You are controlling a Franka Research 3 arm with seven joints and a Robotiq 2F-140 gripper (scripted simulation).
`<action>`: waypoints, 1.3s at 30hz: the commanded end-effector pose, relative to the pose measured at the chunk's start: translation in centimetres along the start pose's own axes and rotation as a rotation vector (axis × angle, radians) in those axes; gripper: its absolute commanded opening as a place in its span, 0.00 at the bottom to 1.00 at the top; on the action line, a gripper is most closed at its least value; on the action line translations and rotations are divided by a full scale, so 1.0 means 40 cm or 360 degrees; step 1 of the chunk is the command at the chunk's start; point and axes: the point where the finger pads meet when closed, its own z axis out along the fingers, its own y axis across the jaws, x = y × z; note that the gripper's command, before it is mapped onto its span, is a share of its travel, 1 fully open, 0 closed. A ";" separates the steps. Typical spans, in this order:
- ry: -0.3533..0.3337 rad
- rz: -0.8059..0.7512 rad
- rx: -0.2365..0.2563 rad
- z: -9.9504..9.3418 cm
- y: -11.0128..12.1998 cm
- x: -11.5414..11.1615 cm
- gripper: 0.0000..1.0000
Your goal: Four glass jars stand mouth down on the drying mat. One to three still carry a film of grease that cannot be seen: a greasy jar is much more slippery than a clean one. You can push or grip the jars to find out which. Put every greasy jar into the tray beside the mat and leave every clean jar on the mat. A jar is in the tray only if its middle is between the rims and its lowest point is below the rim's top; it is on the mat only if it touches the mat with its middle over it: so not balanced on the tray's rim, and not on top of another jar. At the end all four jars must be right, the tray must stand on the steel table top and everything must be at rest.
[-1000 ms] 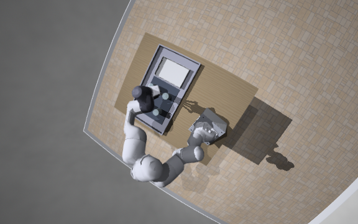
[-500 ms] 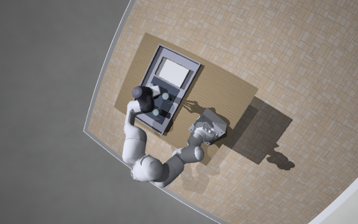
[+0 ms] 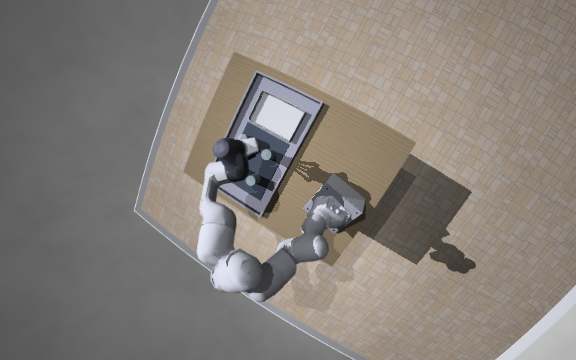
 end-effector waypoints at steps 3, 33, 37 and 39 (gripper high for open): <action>-0.0011 -0.0001 0.0004 -0.004 -0.005 0.000 0.00; -0.0011 -0.0001 0.0004 -0.011 -0.005 0.009 0.00; -0.0011 -0.0001 0.0004 -0.012 -0.005 0.010 0.00; -0.0011 -0.0001 0.0004 -0.012 -0.005 0.010 0.00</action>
